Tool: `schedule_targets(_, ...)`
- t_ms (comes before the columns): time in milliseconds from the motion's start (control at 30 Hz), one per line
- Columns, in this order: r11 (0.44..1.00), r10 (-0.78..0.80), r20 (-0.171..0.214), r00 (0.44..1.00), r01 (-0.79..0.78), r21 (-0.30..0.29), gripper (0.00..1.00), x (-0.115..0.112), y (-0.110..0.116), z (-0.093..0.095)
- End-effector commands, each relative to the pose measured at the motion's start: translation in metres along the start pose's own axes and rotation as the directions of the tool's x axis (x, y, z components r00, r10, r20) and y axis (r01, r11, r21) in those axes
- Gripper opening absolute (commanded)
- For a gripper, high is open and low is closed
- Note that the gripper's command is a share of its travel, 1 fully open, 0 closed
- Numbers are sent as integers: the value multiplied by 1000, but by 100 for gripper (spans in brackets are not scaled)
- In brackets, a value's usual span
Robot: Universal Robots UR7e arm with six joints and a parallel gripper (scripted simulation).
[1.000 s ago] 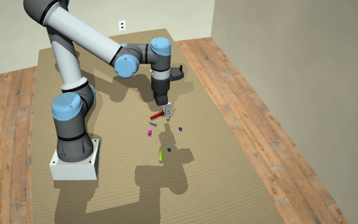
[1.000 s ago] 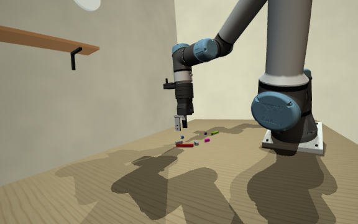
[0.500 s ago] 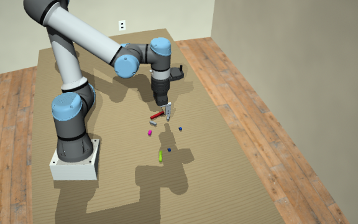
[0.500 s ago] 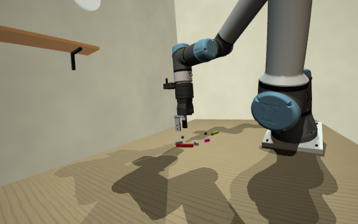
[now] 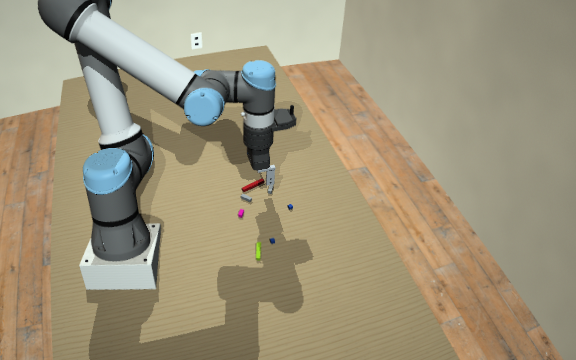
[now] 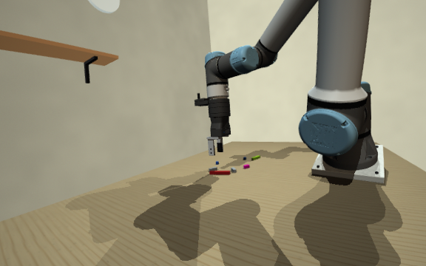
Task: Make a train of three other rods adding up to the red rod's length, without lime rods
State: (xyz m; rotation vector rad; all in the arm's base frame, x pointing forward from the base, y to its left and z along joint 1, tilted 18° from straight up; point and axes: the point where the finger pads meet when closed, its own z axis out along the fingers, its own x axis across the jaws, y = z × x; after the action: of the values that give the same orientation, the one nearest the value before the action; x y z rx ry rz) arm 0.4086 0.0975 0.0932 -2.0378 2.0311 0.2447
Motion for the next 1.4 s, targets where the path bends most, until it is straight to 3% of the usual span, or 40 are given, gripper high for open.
schedule_targets(0,999,50,-1,999,-50,3,100,5,-3,-1)
schedule_targets(333,982,186,-2,982,-186,4,100,16,-5,-2)
schedule_targets(700,912,411,-2,912,-411,5,100,34,-7,-3)
schedule_targets(1200,671,742,-2,671,-742,6,100,65,-5,-4)
schedule_targets(1267,671,742,-2,671,-742,6,100,65,-5,-4)
schedule_targets(1367,581,814,-1,581,-814,7,100,74,-4,-4)
